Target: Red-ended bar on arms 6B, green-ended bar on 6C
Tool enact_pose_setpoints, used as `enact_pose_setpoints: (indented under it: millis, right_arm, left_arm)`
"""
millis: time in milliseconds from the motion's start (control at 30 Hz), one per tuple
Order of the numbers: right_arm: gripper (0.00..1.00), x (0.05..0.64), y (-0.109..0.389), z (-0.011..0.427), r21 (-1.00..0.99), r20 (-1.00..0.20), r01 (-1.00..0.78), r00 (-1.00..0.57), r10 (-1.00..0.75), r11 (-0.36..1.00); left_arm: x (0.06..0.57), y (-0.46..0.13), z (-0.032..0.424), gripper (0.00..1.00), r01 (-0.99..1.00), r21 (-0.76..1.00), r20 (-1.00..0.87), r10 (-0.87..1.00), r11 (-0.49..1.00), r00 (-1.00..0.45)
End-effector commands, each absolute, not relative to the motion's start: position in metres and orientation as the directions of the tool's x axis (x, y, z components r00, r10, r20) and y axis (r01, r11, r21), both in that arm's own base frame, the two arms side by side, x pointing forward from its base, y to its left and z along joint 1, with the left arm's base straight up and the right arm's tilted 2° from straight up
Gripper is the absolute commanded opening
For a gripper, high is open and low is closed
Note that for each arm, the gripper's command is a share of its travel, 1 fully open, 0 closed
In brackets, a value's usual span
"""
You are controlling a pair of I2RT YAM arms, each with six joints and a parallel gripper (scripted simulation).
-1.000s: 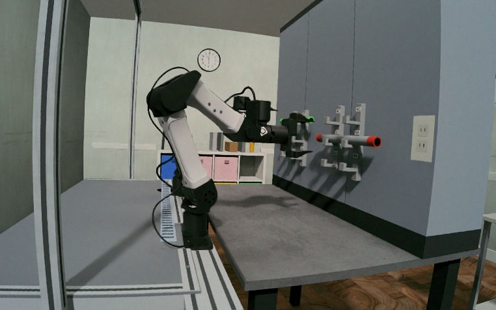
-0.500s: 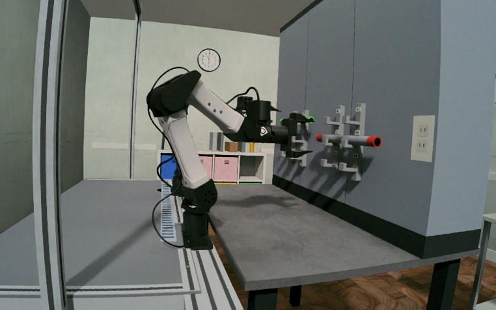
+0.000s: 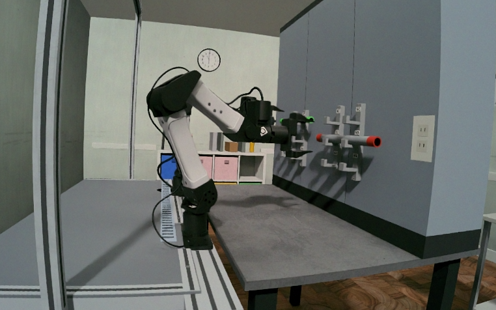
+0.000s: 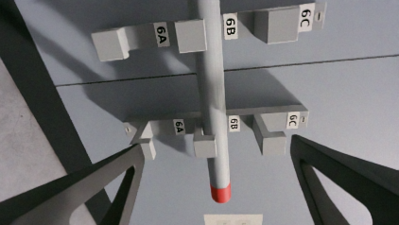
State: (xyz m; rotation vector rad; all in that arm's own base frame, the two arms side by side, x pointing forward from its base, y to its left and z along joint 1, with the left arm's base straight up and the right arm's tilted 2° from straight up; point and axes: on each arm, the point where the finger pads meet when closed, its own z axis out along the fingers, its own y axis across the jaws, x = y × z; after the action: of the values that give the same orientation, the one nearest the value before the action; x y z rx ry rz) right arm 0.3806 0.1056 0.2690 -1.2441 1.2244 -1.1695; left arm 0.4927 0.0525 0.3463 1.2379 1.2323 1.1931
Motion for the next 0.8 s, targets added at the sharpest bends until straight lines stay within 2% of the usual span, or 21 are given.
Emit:
enact_pose_setpoints:
  millis: [0, 767]
  right_arm:
    - [1.00, 0.380, 0.104, 0.269, -0.999, -0.013, -0.039, 0.015, -1.000, 0.013]
    - [1.00, 0.380, 0.104, 0.269, -0.999, -0.013, -0.039, 0.015, -1.000, 0.013]
  left_arm:
    - [0.503, 0.051, 0.359, 1.00, 0.000, 1.000, -0.001, 1.000, 0.001, -0.001]
    - [0.514, 0.053, 0.356, 1.00, 0.000, 1.000, -0.001, 1.000, 0.001, -0.001]
